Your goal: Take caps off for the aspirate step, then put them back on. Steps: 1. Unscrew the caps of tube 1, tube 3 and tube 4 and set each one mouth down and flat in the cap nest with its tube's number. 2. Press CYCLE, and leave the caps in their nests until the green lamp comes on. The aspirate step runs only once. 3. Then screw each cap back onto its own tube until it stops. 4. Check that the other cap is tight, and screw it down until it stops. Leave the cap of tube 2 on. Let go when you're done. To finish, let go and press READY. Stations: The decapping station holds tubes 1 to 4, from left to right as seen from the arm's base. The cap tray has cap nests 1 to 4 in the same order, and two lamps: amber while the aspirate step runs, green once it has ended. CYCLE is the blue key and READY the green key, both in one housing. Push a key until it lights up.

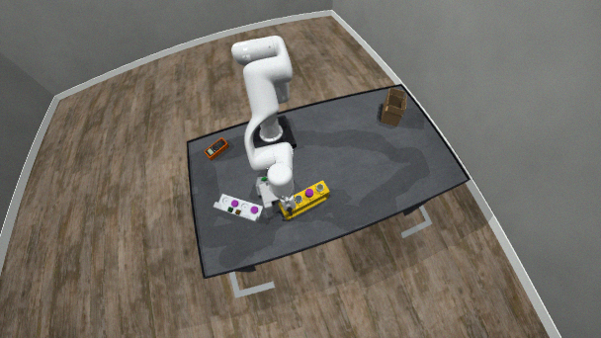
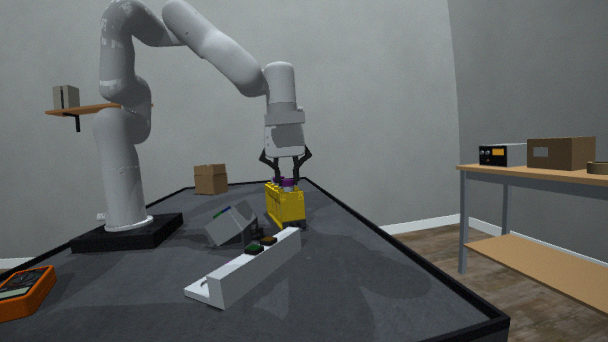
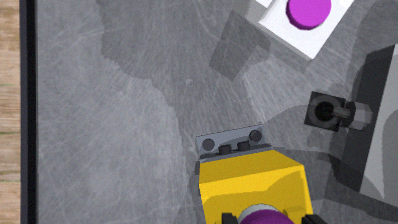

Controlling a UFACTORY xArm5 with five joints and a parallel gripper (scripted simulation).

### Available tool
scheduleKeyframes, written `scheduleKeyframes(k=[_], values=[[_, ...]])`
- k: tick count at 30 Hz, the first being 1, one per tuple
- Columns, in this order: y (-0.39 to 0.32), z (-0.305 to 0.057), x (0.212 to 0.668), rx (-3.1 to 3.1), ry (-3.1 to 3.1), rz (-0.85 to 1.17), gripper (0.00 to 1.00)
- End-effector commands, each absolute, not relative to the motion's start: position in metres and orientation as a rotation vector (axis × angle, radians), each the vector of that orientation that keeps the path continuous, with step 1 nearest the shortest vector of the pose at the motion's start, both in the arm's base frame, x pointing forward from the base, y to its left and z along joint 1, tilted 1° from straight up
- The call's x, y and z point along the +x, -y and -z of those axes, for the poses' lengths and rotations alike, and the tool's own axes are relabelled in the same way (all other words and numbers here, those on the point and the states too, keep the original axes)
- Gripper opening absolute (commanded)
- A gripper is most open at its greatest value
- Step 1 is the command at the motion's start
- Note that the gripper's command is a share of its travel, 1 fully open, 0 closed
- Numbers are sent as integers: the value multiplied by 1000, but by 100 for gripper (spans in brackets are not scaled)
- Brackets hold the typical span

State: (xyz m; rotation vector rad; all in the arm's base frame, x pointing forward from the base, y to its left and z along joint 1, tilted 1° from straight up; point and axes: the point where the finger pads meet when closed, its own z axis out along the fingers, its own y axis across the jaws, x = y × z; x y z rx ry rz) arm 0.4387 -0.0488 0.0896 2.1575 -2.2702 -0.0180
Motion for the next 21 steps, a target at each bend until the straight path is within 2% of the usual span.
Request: scheduleKeyframes(k=[1, 17, 21], values=[[49, -91, 440, 2437, 1977, 19, 0], [49, -91, 440, 2971, 1023, 20, 0], [49, -91, 440, 2982, 992, 20, 0]])
